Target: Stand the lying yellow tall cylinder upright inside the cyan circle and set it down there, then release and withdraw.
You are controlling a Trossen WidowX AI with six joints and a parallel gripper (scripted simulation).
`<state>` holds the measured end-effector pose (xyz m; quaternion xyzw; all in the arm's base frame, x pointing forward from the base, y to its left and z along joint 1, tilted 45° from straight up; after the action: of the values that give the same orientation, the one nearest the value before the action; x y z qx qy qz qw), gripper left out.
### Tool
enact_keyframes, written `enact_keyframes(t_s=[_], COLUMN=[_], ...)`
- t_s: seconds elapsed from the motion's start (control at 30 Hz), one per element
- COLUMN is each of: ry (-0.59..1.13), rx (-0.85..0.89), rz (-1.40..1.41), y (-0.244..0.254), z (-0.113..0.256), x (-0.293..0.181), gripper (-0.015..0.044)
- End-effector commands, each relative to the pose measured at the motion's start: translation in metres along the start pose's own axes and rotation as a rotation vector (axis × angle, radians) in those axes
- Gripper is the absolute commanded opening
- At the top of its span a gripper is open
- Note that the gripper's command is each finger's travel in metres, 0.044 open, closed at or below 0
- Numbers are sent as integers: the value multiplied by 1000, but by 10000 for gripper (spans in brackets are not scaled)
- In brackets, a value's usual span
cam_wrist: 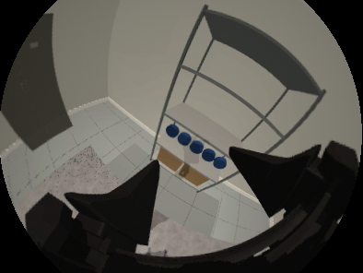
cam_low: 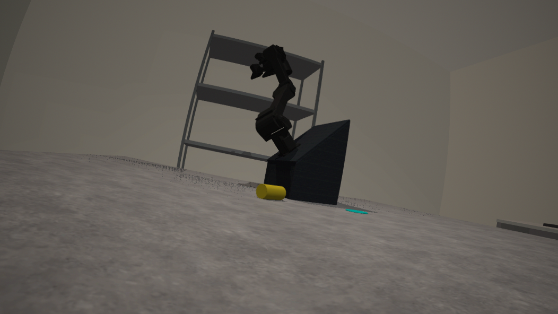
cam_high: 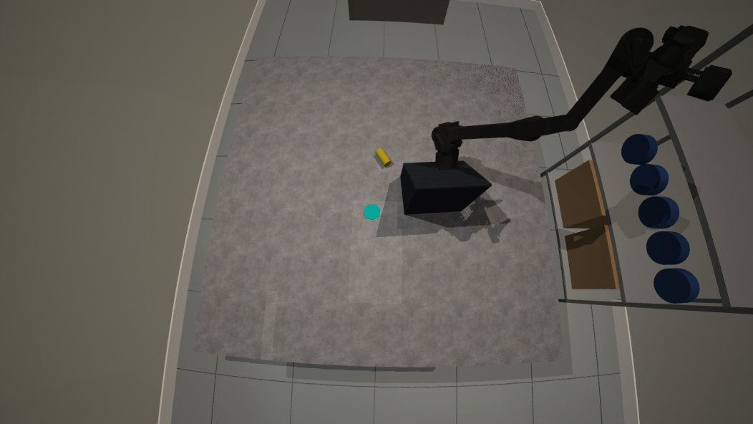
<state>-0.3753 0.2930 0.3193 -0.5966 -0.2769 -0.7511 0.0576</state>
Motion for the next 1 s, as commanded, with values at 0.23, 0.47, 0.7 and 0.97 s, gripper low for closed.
enact_keyframes(t_s=[0.23,0.47,0.7,0.97], ry=[-58,-133,-222,-342], rx=[4,7,5,-4], rz=[260,535,806,1107], y=[36,80,128,187], z=[-3,-2,2,13], x=[34,66,94,119], gripper=[309,309,309,309])
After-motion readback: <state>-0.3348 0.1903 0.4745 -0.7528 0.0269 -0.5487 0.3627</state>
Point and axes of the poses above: the point midway between the two fingers, 35 mm back from their tips, its own z axis back along the fingers, its own y axis across the jaws, x = y × z, the point moved 10 cm from there along z, back along the fingers, and after that the axes turned 9 degrees about -z, right-handed, at the moved point
